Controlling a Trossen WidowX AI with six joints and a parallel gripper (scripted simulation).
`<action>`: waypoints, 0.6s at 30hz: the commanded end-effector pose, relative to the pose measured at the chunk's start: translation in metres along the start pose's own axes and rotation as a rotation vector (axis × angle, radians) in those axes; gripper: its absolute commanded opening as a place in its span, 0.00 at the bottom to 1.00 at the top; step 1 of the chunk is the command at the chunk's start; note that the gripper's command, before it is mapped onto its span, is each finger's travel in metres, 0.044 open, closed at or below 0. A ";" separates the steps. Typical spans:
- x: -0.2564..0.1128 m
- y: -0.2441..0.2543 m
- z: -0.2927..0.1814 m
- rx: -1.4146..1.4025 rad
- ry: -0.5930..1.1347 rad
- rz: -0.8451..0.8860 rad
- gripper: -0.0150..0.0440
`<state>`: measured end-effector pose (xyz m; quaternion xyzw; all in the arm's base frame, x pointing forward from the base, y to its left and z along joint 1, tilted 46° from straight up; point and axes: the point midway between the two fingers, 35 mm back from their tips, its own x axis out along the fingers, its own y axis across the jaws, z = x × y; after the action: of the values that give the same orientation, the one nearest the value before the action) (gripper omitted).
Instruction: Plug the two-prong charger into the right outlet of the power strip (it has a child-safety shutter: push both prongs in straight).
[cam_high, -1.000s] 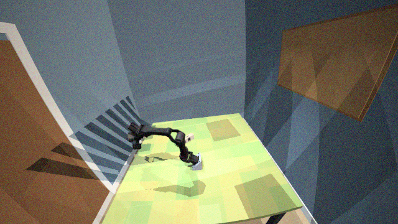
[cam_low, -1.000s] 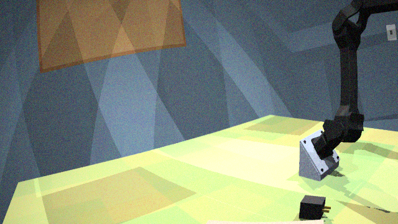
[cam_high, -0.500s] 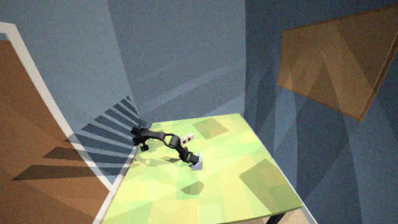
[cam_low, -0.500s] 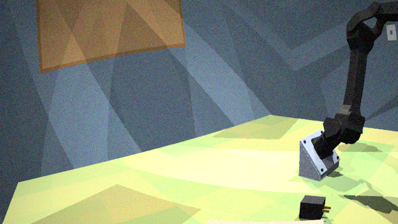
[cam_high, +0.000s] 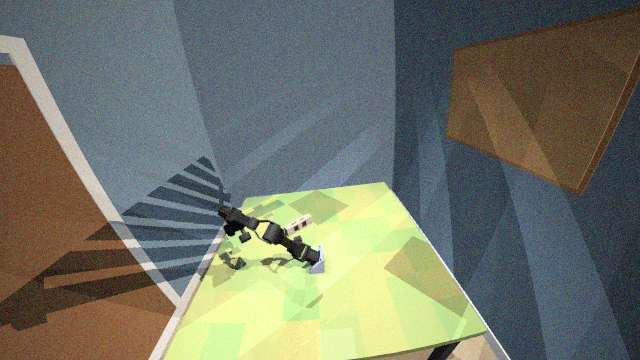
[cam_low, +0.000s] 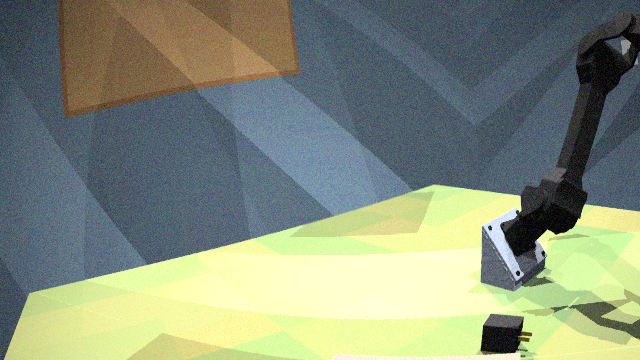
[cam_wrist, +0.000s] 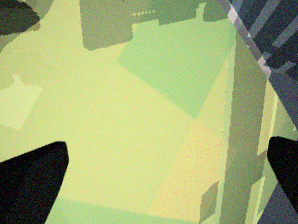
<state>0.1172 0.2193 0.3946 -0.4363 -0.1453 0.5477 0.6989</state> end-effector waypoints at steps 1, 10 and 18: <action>0.012 0.009 -0.021 -0.026 0.059 0.052 1.00; 0.029 0.024 -0.064 -0.062 0.163 0.153 1.00; 0.036 0.039 -0.102 -0.073 0.236 0.247 1.00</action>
<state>0.1679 0.2110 0.3123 -0.5275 -0.0468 0.5611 0.6362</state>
